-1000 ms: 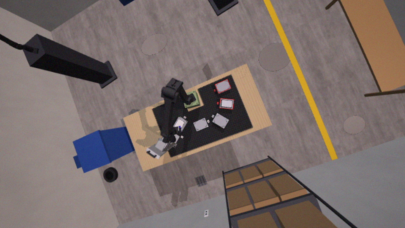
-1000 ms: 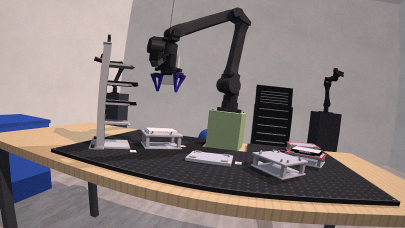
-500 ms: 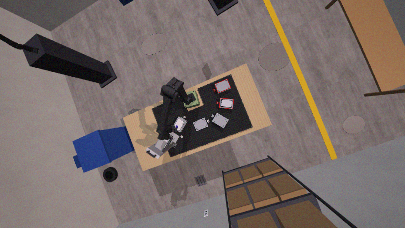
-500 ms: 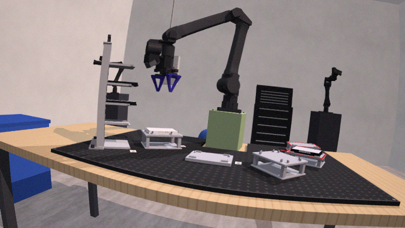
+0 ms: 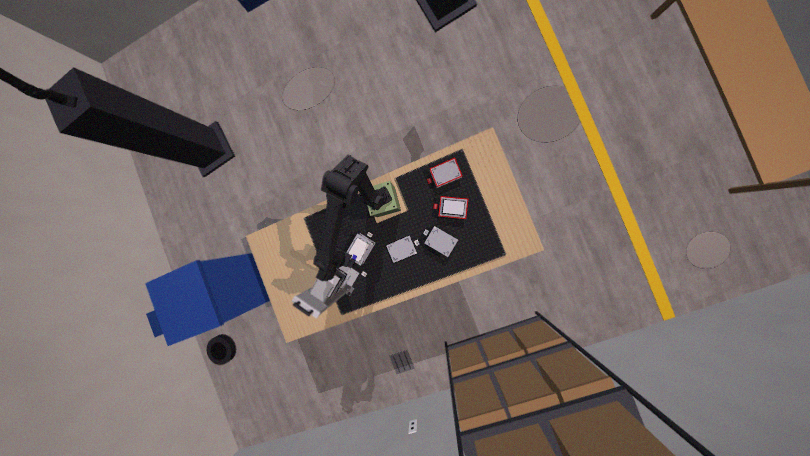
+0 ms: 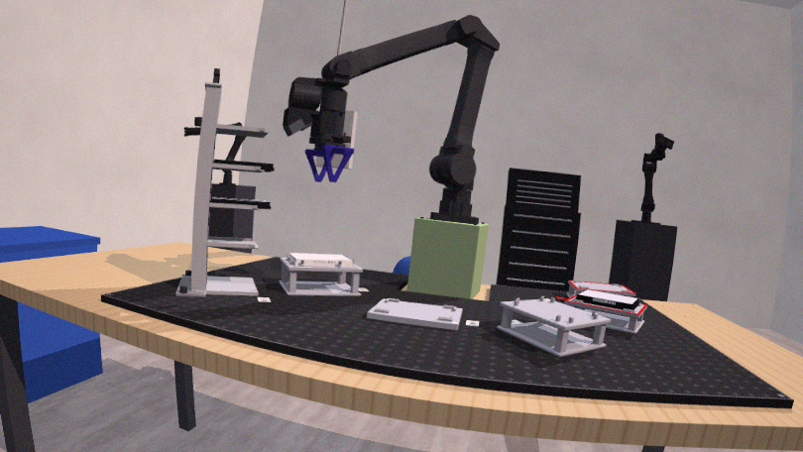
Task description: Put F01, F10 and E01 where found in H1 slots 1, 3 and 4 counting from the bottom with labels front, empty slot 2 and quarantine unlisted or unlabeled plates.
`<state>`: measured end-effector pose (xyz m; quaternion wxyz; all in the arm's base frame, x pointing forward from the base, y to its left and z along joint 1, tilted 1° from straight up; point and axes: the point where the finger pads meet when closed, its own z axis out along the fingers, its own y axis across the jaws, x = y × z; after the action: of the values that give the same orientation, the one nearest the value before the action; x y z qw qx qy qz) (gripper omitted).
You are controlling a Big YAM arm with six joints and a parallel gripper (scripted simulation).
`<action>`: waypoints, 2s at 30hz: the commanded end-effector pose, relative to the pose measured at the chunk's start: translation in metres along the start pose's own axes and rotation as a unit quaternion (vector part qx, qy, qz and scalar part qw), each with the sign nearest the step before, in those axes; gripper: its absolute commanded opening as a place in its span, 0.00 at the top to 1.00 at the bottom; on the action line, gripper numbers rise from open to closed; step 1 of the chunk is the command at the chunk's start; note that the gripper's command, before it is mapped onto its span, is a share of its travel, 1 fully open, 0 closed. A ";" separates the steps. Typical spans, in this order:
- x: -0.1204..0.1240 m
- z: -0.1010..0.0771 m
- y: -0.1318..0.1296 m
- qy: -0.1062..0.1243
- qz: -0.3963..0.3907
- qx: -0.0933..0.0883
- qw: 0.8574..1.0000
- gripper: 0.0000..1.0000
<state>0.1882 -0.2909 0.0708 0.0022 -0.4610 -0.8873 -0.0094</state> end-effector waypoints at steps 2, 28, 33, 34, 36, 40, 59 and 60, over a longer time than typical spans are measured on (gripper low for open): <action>-0.004 0.002 0.000 -0.010 0.047 0.000 0.999 0.00; -0.003 0.079 0.003 -0.006 0.043 0.000 0.999 0.00; -0.002 0.095 0.003 -0.005 0.043 0.000 0.999 0.00; -0.002 0.099 0.003 -0.005 0.043 0.000 0.999 0.00; -0.002 0.106 0.003 -0.005 0.043 0.000 0.999 0.00; -0.002 0.110 0.003 -0.005 0.043 0.000 0.999 0.00; -0.014 0.099 -0.001 -0.019 0.042 0.000 0.999 0.00; -0.014 0.099 -0.001 -0.019 0.042 0.000 0.999 0.00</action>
<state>0.1872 -0.2877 -0.0389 0.0049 -0.4976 -0.8673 -0.0105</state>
